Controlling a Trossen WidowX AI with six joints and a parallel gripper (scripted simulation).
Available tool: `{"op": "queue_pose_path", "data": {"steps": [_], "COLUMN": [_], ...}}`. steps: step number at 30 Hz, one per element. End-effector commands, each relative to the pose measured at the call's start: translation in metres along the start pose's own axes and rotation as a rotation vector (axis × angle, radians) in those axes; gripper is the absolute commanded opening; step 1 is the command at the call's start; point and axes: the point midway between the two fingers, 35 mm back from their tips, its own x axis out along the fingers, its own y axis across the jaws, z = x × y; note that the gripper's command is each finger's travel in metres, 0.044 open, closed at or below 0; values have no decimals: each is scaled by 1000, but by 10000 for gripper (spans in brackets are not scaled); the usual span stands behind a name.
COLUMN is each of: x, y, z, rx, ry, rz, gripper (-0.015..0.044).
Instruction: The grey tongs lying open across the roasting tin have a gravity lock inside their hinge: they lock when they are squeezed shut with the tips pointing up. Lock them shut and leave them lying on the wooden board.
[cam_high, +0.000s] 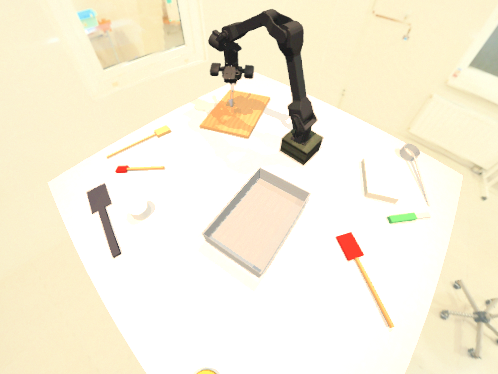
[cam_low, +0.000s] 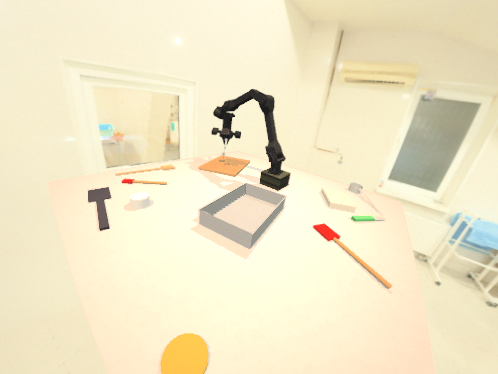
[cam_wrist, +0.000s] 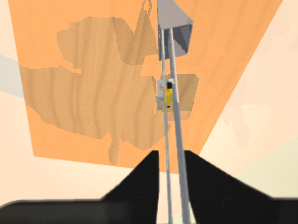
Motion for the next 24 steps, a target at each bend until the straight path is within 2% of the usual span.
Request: {"op": "queue_pose_path", "data": {"steps": [1,11,24], "x": [0,5,9], "y": [3,20,20], "z": [-1,9,10], "rx": [-2,0,1], "ry": [-58,-321,-326], "rz": [4,36,37], "gripper": [-150,-150,-150]}}
